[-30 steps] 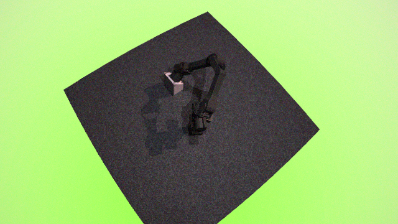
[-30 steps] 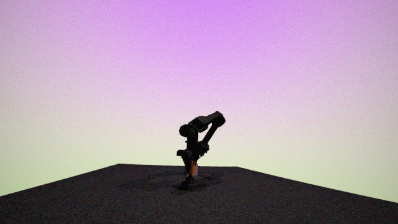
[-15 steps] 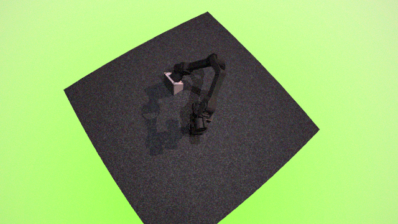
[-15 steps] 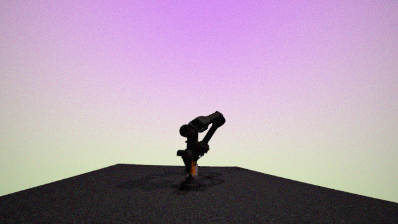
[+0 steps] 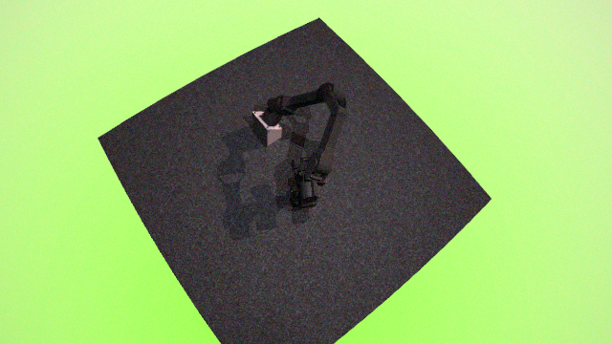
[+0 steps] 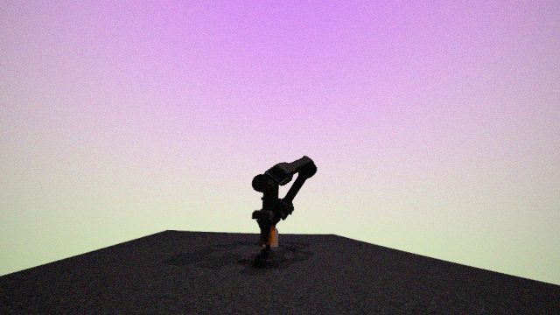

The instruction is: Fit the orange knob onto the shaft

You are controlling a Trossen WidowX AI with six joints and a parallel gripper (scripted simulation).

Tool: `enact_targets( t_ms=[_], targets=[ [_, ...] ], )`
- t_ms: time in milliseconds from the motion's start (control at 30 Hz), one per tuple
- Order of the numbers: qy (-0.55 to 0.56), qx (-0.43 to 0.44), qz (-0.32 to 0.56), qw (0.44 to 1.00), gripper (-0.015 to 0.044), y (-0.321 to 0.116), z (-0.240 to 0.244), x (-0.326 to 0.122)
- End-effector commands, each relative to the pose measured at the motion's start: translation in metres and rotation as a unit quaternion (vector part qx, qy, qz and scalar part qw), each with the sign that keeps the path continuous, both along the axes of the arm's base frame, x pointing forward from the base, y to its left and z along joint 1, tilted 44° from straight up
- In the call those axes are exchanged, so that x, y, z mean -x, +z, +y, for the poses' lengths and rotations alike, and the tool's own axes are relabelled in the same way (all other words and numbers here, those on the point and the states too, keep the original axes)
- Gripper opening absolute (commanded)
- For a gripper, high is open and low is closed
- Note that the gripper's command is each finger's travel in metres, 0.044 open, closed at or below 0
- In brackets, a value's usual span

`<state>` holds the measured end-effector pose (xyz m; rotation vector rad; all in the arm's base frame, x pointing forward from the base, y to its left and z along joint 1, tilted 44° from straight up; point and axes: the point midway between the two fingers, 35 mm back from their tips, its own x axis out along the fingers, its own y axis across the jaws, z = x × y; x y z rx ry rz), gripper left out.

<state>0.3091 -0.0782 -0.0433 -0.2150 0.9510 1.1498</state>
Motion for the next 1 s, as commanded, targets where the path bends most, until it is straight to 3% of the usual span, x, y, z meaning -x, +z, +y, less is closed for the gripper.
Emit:
enact_targets(
  t_ms=[0,967],
  targets=[
    [0.010,0.002,-0.010,1.000,0.0000,-0.0010,0.0004,-0.0003],
    [0.010,0.002,-0.010,1.000,0.0000,-0.0027,0.0027,0.0014]
  ],
)
